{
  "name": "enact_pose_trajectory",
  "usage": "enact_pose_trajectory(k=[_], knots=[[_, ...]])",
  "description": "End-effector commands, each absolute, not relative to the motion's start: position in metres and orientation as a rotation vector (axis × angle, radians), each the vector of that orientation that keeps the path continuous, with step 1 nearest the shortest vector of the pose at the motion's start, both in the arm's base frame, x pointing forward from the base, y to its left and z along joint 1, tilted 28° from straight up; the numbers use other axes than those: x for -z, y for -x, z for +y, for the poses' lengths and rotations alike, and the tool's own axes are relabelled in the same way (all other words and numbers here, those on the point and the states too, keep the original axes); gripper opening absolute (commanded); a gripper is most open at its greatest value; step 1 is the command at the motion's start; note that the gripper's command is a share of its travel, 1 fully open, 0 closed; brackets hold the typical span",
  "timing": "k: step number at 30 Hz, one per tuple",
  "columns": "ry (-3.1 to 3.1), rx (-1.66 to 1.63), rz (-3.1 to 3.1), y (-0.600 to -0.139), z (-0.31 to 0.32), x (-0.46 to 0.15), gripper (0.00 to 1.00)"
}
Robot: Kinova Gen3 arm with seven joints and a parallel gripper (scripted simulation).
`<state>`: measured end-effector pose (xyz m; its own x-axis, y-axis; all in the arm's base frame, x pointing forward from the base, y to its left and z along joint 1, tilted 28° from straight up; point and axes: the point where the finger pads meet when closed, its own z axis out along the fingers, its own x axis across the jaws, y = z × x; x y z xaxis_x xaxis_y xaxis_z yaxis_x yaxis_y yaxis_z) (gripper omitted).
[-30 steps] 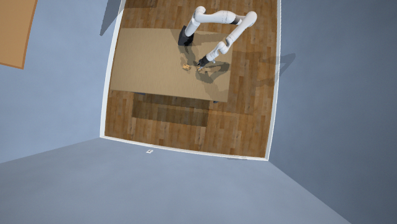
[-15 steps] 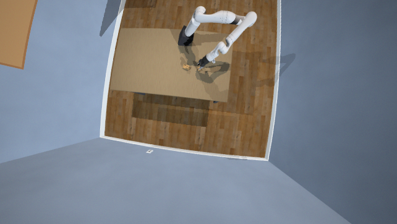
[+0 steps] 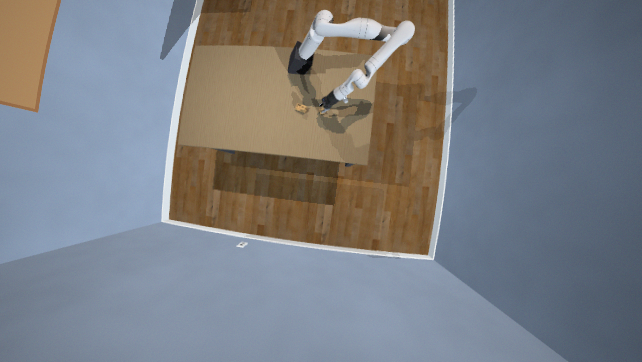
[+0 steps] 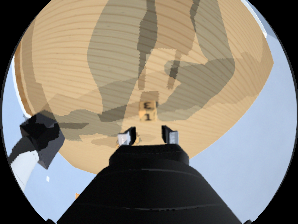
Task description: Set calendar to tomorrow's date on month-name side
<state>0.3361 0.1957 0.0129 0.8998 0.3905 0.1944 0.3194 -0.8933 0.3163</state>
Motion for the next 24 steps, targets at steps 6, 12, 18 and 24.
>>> enact_pose_trajectory(k=[6, 12, 18, 24], knots=[[-2.783, -0.366, 0.532, -0.336, 0.2, -0.001, 0.9], [-2.783, -0.366, 0.532, -0.336, 0.204, 0.006, 0.9], [-2.783, -0.366, 0.532, -0.336, 0.21, 0.016, 0.9], [-2.783, -0.366, 0.532, -0.336, 0.214, 0.025, 0.9]])
